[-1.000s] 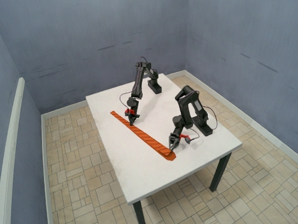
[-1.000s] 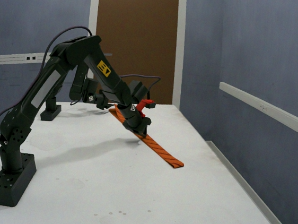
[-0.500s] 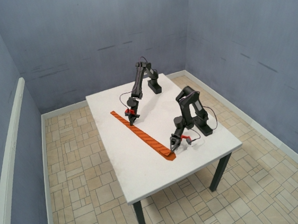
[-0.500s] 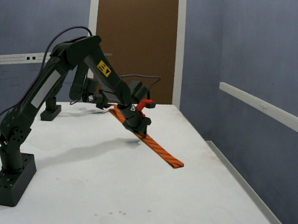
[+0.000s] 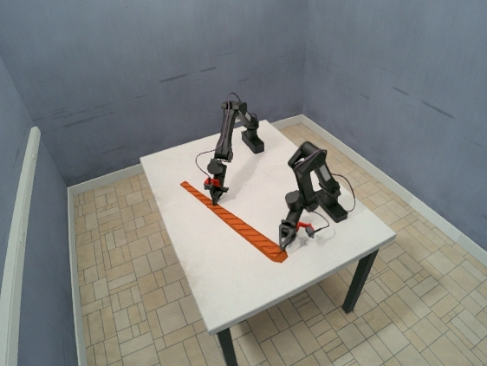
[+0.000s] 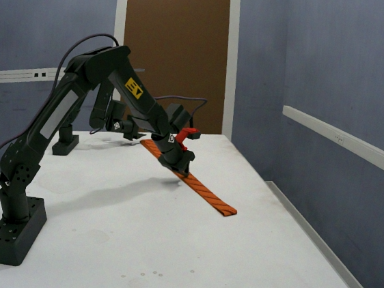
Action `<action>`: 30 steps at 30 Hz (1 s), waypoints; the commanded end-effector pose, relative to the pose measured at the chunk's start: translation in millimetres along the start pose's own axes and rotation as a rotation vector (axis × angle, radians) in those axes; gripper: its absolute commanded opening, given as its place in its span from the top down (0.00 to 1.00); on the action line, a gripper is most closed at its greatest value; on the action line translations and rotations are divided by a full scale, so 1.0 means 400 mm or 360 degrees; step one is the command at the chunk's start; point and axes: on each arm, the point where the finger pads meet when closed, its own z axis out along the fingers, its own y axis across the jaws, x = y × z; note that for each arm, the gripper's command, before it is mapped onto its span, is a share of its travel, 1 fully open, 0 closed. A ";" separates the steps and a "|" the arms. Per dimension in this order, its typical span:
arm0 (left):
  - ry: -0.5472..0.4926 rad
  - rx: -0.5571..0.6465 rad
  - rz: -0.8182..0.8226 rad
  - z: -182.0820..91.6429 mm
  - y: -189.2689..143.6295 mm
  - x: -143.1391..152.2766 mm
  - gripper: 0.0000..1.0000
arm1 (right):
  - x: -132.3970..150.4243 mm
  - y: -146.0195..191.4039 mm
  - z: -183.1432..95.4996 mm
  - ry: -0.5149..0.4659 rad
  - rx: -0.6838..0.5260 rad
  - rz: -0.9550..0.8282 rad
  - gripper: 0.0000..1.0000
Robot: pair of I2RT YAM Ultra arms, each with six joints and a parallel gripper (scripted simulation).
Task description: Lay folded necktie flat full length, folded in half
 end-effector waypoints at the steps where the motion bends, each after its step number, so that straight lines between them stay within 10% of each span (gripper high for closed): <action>1: 0.0007 0.0059 -0.0004 -0.006 -0.026 -0.017 0.57 | -0.006 0.002 -0.003 -0.0028 -0.0011 0.0007 0.96; 30: 0.0007 0.0059 -0.0004 0.007 -0.030 -0.051 0.57 | -0.006 0.002 -0.003 -0.0028 -0.0011 0.0007 0.96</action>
